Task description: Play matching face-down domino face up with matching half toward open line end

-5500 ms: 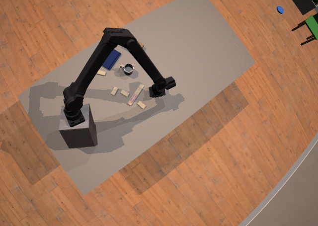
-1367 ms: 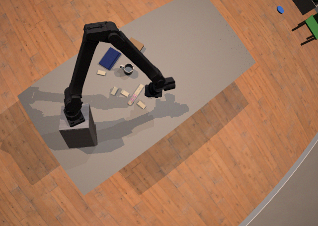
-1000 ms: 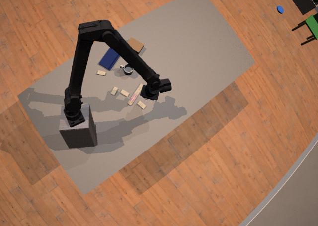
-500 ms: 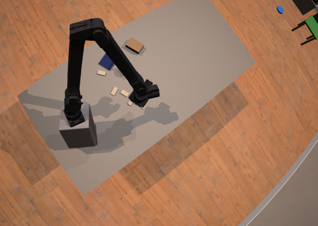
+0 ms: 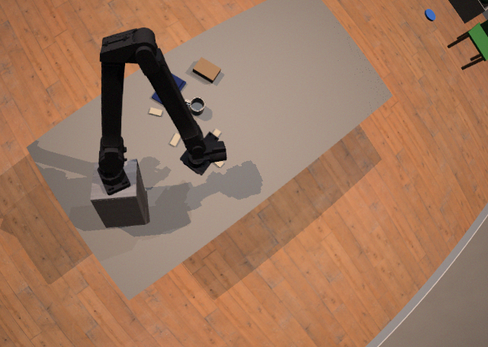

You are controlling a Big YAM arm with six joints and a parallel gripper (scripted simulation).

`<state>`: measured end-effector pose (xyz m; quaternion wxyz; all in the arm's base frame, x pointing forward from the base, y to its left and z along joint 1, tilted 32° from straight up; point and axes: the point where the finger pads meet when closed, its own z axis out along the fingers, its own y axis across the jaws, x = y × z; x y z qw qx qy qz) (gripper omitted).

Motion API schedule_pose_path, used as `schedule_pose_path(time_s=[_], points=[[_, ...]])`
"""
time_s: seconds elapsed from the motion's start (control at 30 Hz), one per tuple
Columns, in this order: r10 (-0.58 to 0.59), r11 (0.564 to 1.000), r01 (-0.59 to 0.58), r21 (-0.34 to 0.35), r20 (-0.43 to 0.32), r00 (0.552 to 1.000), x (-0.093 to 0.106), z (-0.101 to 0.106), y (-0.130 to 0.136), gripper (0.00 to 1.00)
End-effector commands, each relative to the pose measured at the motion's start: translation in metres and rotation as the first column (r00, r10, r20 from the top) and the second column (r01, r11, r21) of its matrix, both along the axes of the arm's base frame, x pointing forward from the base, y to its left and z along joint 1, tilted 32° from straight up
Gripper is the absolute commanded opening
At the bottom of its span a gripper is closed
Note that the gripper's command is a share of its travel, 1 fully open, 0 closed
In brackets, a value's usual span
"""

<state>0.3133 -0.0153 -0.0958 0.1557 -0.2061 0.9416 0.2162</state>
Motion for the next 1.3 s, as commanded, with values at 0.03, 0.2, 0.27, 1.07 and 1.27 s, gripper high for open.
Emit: schedule_pose_path(time_s=[0.03,0.2,0.27,1.07,1.27], points=[[-0.009,1.0,0.011,-0.024,0.066,0.998,0.019,0.01,-0.012,0.22],[0.01,1.0,-0.009,-0.014,0.043,0.999,0.008,0.003,-0.006,0.22],[0.014,1.0,-0.013,-0.019,0.059,0.998,0.011,0.004,-0.008,0.22],[0.035,0.999,-0.034,-0.015,0.076,0.997,0.009,0.001,-0.009,0.22],[0.041,0.999,-0.04,-0.011,0.057,0.998,0.006,0.0,-0.004,0.22]])
